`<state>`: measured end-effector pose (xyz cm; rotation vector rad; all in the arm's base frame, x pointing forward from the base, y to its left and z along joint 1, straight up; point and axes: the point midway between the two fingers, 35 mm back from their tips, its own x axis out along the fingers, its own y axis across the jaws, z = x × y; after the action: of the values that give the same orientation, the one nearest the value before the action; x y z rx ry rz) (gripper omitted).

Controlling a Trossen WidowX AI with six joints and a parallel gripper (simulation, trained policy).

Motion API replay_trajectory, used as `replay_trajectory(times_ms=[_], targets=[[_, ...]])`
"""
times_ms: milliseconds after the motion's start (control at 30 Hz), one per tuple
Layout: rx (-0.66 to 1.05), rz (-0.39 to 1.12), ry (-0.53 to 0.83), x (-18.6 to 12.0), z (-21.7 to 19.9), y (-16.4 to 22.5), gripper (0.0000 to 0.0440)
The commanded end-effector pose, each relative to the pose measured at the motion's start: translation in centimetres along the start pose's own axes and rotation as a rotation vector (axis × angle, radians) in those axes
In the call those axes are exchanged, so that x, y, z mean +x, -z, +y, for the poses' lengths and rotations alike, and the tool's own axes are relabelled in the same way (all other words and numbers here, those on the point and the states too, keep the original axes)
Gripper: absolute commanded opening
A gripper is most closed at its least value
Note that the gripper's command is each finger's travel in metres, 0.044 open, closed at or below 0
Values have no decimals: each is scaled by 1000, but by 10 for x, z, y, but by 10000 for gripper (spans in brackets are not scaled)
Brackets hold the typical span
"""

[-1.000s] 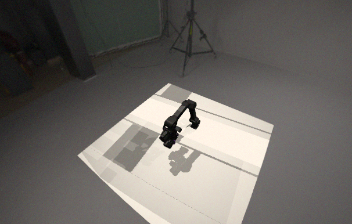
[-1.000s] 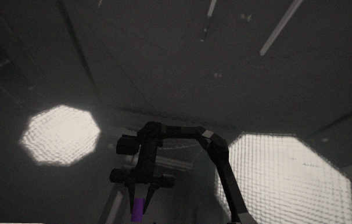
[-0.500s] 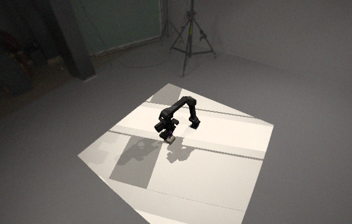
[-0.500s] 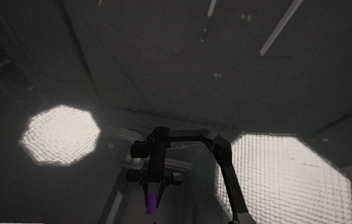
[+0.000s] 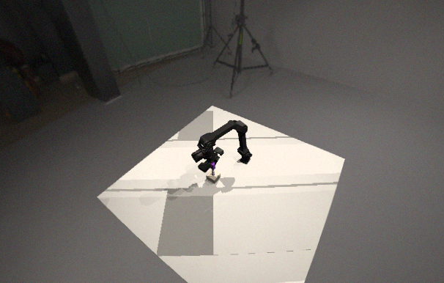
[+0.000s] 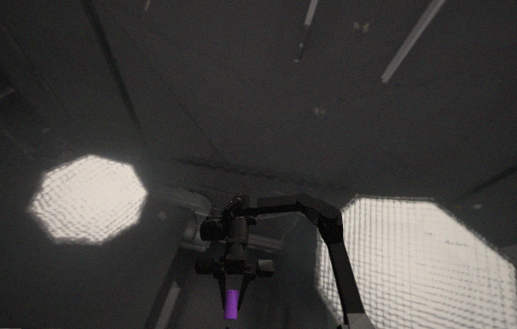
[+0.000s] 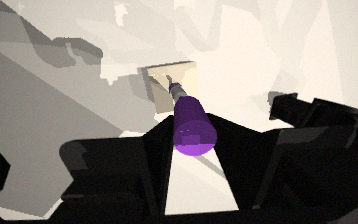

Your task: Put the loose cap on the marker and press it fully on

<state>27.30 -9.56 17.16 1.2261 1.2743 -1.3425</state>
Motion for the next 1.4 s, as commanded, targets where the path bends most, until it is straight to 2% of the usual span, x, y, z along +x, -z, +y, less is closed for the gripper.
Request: replay_trajectory(times_ms=[0, 267, 1033, 1233, 1367], targets=[[1, 10, 0, 6, -1, -1, 12], [9, 17, 3, 19, 0, -3, 0], [-47, 49, 48, 73, -2, -2, 0], [-51, 44, 56, 78, -3, -2, 158], [-54, 47, 63, 79, -5, -2, 177]])
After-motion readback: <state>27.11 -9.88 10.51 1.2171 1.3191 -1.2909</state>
